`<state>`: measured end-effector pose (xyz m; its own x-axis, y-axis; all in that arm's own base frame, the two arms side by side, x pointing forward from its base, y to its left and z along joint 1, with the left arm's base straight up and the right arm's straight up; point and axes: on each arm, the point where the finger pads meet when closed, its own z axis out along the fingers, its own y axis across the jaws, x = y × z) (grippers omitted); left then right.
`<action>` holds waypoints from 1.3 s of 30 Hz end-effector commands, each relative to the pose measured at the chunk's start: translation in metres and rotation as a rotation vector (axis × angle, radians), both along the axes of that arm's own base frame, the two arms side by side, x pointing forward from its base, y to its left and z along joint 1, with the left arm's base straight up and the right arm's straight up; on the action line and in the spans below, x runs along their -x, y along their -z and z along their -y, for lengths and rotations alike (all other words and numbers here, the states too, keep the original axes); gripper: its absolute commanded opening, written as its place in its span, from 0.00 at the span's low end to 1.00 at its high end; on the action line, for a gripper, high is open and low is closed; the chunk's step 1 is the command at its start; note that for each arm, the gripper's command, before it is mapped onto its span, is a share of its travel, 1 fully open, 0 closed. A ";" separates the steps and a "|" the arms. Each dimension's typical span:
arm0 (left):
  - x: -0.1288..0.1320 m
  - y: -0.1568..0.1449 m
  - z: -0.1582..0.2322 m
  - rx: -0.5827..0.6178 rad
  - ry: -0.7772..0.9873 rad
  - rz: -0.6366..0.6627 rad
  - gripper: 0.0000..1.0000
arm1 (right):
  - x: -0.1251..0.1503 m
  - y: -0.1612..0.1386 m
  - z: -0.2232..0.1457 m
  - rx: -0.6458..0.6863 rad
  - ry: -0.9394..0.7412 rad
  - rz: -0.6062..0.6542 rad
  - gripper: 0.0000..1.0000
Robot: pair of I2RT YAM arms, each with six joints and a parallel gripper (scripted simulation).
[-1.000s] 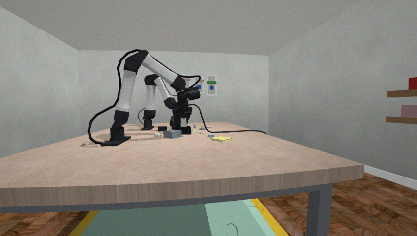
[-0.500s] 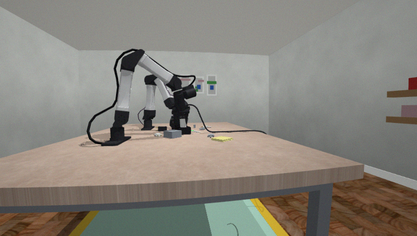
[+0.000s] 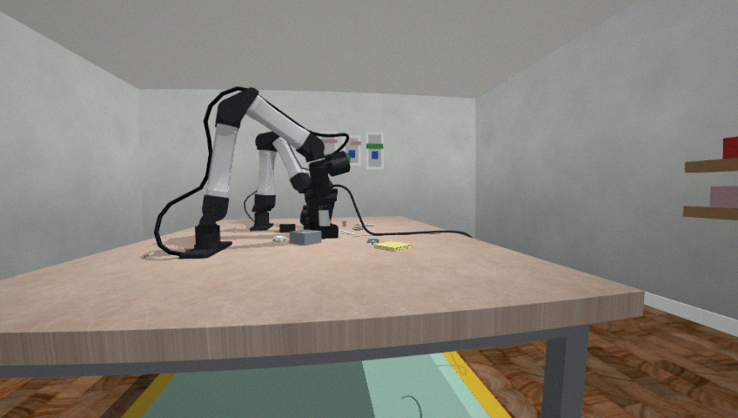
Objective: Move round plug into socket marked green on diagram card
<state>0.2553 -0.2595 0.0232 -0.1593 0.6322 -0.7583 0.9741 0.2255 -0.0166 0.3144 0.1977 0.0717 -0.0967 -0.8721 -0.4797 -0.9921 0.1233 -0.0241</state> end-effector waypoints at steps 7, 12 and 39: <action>0.017 0.041 -0.020 -0.147 -0.043 -0.134 0.73 | -0.018 -0.041 -0.020 -0.098 -0.019 0.140 0.33; 0.015 0.038 -0.018 -0.133 -0.039 -0.120 0.73 | -0.021 -0.041 -0.015 -0.196 -0.009 -0.029 0.33; 0.016 0.038 -0.019 -0.135 -0.040 -0.122 0.73 | -0.018 -0.045 -0.016 -0.185 -0.011 -0.009 0.33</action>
